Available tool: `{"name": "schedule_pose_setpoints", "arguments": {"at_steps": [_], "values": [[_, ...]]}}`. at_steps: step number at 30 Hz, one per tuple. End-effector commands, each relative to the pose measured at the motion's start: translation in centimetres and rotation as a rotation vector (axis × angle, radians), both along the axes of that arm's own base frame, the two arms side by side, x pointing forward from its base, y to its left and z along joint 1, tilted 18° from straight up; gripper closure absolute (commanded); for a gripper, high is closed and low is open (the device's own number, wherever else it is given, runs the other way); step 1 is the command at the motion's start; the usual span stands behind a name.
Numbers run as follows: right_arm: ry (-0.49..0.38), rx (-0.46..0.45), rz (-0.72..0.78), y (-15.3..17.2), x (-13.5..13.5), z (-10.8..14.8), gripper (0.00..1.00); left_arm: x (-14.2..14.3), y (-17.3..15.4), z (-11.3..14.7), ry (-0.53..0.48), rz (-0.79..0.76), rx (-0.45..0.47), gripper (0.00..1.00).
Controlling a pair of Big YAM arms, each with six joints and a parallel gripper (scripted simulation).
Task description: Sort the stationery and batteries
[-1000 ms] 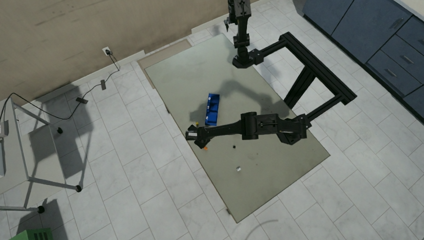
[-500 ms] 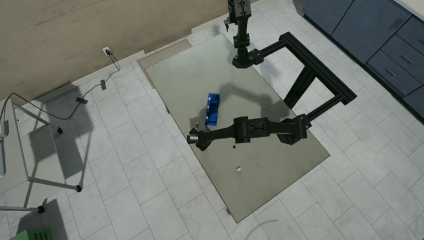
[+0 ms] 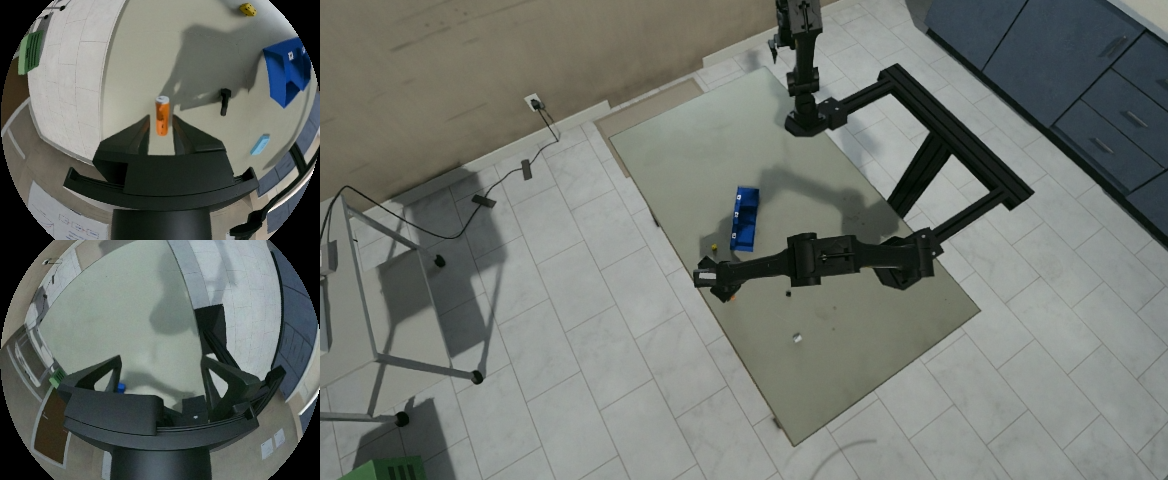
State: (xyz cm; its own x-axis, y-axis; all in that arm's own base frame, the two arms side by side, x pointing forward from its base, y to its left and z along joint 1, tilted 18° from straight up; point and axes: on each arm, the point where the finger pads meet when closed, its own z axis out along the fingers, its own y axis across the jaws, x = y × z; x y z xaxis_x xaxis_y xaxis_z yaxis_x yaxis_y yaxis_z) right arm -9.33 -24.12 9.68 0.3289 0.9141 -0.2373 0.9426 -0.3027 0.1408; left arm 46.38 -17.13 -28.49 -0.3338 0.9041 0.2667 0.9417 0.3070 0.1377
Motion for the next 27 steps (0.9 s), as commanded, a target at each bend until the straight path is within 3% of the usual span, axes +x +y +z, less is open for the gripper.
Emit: {"name": "schedule_pose_setpoints", "arguments": {"at_steps": [1, 14, 27], "values": [[0.012, -0.031, -0.021, -1.6, -1.2, 2.1, 0.0, -0.2, 0.4, -0.3, -0.004, 0.002, 0.0, 0.72], [0.012, -0.031, -0.021, -1.6, -1.2, 2.1, 0.0, 1.6, 0.1, -0.9, -0.016, 0.002, -0.006, 0.72], [0.012, -0.031, -0.021, -1.6, -1.2, 2.1, 0.0, 0.5, 0.4, -0.7, -0.009, -0.001, -0.003, 0.72]]}}
